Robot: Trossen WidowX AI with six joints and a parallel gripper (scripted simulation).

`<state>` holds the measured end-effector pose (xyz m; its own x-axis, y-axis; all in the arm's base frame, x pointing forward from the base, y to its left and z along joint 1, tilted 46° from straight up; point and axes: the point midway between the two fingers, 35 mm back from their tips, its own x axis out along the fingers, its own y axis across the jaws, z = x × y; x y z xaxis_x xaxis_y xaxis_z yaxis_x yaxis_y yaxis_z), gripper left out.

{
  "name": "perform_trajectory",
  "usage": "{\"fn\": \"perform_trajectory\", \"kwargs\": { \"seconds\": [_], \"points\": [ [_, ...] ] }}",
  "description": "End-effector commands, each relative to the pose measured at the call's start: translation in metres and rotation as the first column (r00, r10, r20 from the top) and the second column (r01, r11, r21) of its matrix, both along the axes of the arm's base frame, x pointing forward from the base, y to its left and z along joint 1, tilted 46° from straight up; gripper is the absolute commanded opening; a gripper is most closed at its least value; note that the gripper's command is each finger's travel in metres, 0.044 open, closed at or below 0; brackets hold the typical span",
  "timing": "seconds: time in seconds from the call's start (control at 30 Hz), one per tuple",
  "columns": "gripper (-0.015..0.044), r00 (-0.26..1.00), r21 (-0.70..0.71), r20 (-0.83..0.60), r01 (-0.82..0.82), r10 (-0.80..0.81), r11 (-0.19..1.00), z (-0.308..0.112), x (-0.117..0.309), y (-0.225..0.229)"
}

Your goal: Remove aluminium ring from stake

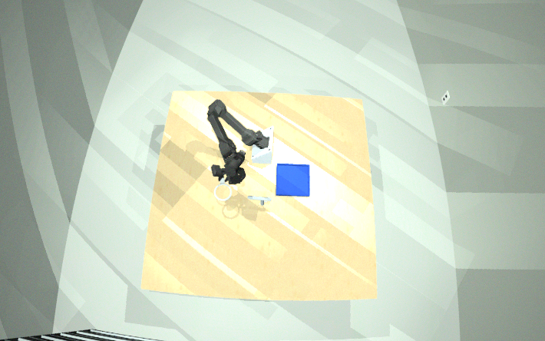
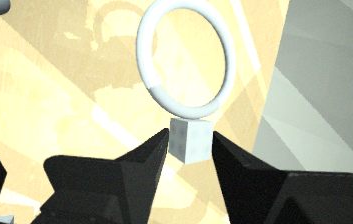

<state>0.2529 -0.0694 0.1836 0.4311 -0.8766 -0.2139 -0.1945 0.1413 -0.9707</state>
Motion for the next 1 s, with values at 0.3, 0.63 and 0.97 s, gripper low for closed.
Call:
{"fn": "perform_trajectory", "kwargs": {
  "seconds": [0.3, 0.63, 0.97],
  "points": [
    [0.0, 0.995, 0.001, 0.094, 0.022, -0.022, 1.0, -0.005, -0.001, 0.001],
    [0.0, 0.996, 0.042, 0.079, 0.04, -0.043, 0.998, -0.035, 0.013, -0.014],
    [0.0, 0.996, 0.066, 0.073, 0.044, -0.049, 0.997, -0.06, 0.022, -0.033]
  ]
}}
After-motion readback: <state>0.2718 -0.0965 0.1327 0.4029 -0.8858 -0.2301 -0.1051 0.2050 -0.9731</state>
